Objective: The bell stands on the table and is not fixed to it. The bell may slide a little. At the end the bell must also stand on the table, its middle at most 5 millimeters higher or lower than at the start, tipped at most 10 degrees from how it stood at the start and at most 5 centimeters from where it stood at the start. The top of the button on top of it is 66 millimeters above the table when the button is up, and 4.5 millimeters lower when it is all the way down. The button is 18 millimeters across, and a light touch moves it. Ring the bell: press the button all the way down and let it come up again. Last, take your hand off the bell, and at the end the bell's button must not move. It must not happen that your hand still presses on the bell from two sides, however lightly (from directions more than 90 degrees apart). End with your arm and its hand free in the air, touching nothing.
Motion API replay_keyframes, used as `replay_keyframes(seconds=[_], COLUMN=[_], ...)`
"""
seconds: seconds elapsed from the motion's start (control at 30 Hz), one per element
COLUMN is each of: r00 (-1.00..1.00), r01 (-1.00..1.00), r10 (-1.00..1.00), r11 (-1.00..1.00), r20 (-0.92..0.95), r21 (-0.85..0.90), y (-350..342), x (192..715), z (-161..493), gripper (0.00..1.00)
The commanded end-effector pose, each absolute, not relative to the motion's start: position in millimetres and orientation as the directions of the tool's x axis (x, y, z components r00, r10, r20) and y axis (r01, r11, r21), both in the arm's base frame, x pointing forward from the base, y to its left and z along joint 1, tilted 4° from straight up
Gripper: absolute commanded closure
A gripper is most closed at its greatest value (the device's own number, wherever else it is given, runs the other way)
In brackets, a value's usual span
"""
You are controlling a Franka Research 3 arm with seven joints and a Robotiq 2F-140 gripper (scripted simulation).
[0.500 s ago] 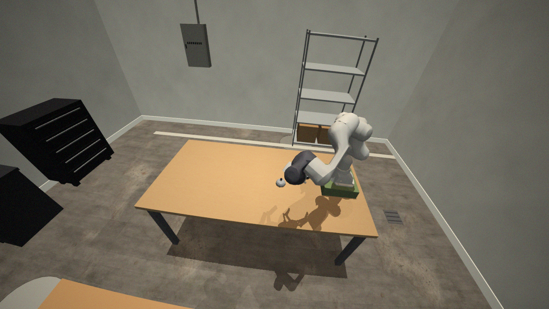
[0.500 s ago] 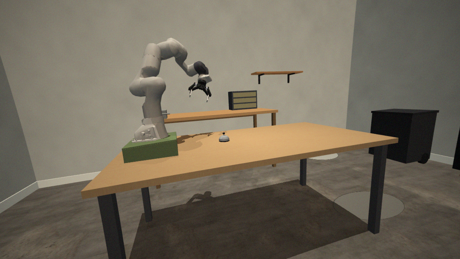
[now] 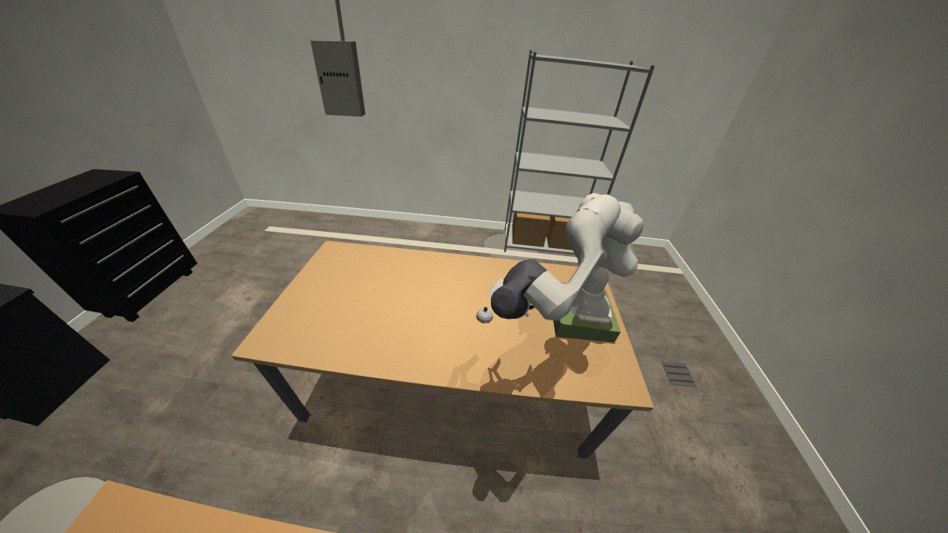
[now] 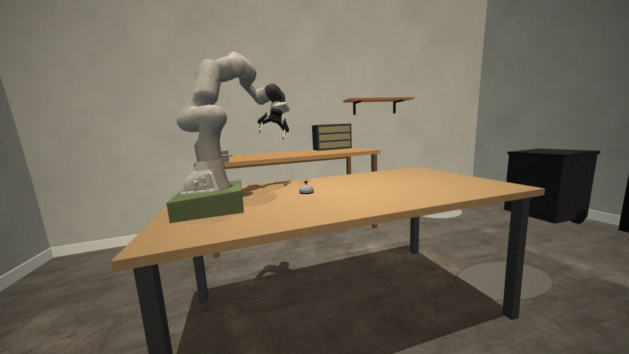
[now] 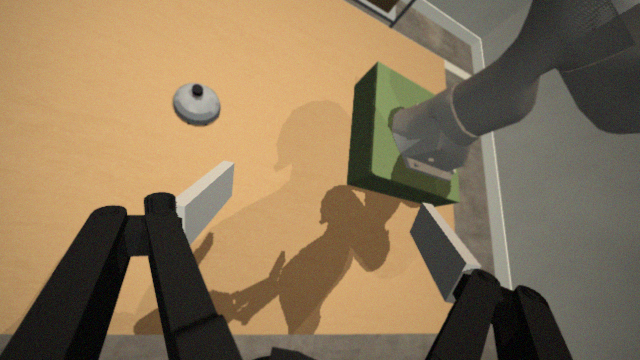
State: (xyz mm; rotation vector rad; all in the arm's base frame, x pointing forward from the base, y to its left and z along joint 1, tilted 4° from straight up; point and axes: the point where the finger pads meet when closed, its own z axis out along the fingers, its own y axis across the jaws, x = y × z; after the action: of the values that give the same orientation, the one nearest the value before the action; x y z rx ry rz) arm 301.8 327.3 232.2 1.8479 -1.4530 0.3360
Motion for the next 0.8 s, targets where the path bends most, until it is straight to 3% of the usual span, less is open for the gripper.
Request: replay_keyframes(seconds=[0.0, 0.13, 0.23, 0.77], r00=[0.321, 0.295, 0.149, -0.183], r01=[-0.917, -0.925, -0.953, -0.939], r10=[-0.721, -0.733, -0.789, -0.831], r11=[-0.076, -0.058, 0.046, 0.307], r20=[0.614, 0.612, 0.596, 0.525], r21=[0.391, 0.376, 0.299, 0.157], y=[327, 326, 316, 291], x=[302, 305, 324, 361], z=[232, 227, 200, 151], gripper=[0.0, 0.0, 0.0, 0.0])
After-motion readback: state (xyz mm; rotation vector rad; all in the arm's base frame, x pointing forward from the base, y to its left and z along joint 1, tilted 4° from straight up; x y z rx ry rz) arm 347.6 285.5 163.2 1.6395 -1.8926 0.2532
